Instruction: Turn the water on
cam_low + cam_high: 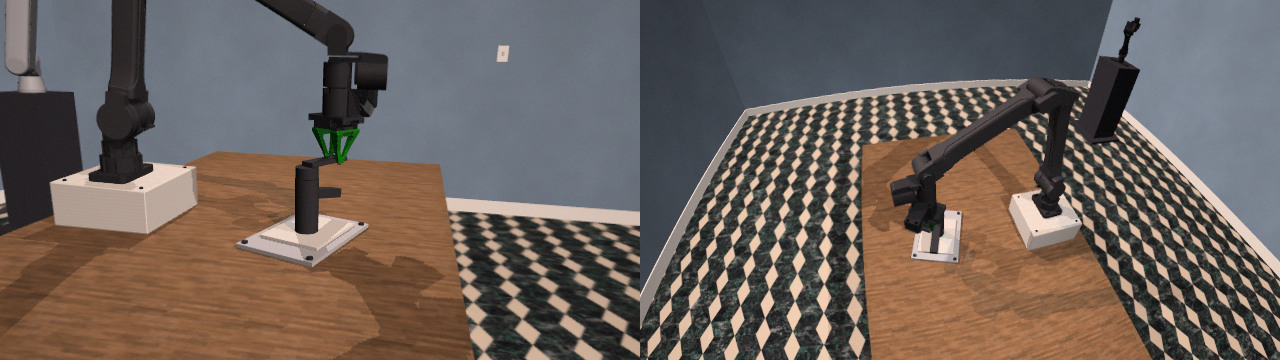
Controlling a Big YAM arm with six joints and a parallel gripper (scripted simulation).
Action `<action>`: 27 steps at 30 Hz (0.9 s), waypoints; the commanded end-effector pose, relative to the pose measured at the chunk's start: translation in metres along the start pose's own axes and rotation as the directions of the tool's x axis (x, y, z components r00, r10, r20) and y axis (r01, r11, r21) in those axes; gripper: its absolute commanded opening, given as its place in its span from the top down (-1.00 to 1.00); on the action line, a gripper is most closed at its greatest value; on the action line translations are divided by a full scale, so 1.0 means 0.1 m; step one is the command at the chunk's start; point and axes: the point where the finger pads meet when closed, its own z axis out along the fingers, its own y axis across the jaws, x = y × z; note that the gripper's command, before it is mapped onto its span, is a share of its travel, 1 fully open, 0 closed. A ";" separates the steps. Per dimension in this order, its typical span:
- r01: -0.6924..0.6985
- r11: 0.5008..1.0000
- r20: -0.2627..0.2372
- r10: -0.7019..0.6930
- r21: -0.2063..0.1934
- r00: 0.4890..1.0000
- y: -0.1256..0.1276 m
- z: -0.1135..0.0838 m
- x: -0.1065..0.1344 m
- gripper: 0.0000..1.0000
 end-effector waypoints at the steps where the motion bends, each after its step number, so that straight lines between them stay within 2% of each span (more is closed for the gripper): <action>1: -0.011 0.998 0.035 0.009 0.058 0.999 -0.21 -0.54 0.06 1.00; 20: -0.011 0.998 0.035 0.009 0.059 0.999 -0.21 -0.54 0.06 1.00; 27: -0.011 0.998 0.034 0.009 0.059 0.999 -0.20 -0.63 0.14 1.00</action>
